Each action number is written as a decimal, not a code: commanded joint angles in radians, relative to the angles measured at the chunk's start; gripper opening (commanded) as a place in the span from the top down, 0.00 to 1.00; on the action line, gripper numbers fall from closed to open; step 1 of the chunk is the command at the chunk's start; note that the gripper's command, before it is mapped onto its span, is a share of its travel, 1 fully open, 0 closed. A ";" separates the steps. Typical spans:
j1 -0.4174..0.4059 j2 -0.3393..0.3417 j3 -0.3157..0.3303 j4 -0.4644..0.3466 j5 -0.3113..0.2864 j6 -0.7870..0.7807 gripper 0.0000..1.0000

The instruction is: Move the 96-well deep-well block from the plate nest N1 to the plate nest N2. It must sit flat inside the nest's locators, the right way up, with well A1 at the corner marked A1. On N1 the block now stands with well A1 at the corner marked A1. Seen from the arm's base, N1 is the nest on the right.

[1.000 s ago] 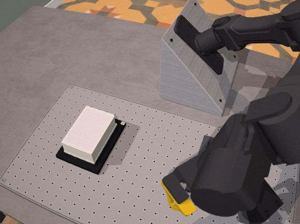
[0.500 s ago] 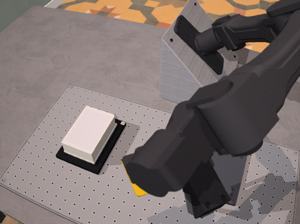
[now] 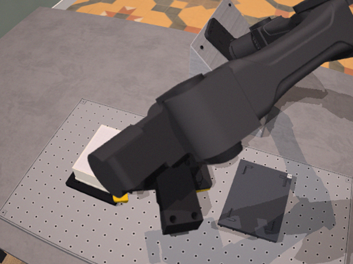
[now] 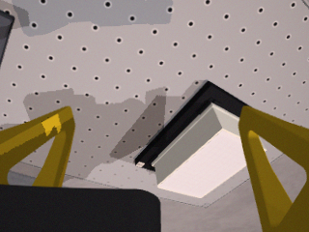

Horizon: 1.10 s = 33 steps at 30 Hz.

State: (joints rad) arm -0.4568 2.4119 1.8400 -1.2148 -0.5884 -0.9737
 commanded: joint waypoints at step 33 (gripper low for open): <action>-0.278 0.219 -0.084 0.077 -0.022 0.127 0.00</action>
State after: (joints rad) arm -0.6983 2.6369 1.7527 -1.1511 -0.6048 -0.8555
